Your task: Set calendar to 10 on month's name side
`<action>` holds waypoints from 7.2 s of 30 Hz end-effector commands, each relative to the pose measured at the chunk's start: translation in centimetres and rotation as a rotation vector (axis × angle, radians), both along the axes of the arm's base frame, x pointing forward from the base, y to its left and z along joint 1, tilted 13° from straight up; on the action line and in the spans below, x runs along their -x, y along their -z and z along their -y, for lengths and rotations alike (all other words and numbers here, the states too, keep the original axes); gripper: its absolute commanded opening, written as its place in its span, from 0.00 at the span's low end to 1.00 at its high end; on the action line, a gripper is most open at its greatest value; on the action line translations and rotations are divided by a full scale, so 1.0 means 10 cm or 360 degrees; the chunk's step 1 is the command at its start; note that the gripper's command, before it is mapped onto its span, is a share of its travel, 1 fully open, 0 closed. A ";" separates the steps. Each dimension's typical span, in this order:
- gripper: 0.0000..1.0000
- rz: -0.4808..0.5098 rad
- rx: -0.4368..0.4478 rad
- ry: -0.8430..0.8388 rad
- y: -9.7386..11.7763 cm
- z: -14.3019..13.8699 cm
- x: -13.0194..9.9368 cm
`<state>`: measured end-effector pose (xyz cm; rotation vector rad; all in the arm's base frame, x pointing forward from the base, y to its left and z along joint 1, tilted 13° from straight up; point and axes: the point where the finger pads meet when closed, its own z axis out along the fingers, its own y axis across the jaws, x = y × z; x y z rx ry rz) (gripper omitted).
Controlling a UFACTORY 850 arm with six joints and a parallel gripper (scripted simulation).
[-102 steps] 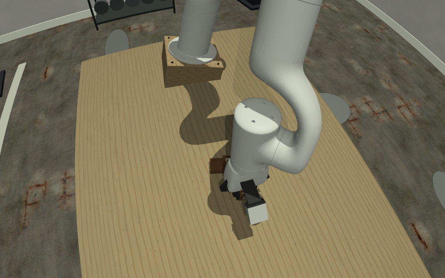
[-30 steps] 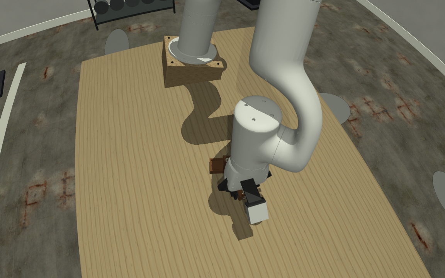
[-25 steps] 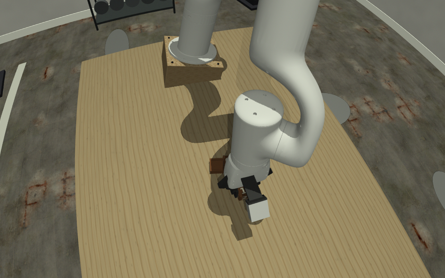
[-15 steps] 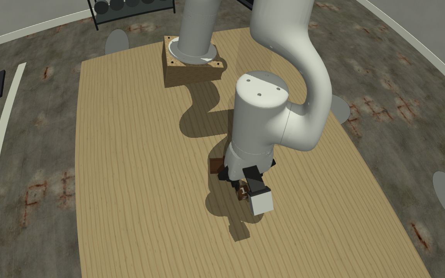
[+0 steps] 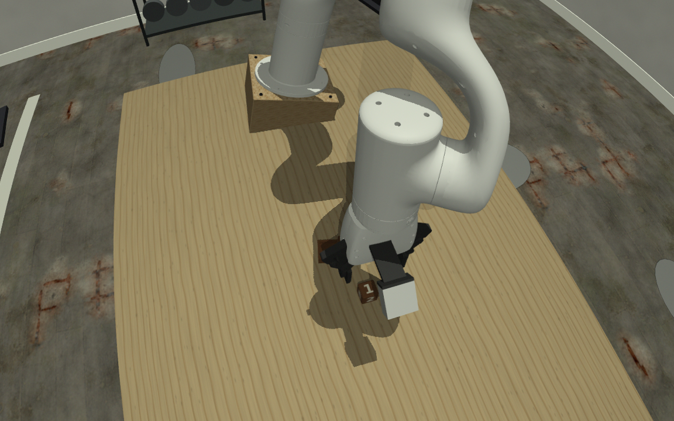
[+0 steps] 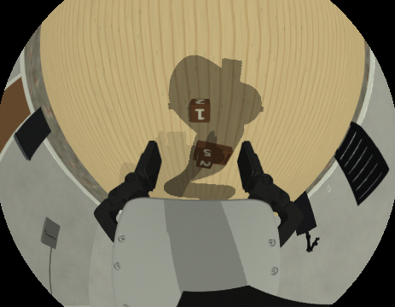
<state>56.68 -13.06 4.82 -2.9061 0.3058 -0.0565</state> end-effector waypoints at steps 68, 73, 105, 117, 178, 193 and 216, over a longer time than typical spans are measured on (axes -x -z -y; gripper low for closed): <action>1.00 -0.0505 -0.0102 -0.0199 0.78 -0.15 0.03; 1.00 -0.0505 -0.0102 -0.0199 0.78 -0.15 0.03; 1.00 -0.0505 -0.0102 -0.0199 0.78 -0.15 0.03; 1.00 -0.0505 -0.0102 -0.0199 0.78 -0.15 0.03; 1.00 0.0109 0.0032 -0.0483 -0.36 0.09 0.10; 1.00 0.0250 0.0073 -0.1135 -0.31 0.08 0.09; 1.00 0.0485 0.0141 -0.2216 -0.24 0.06 0.07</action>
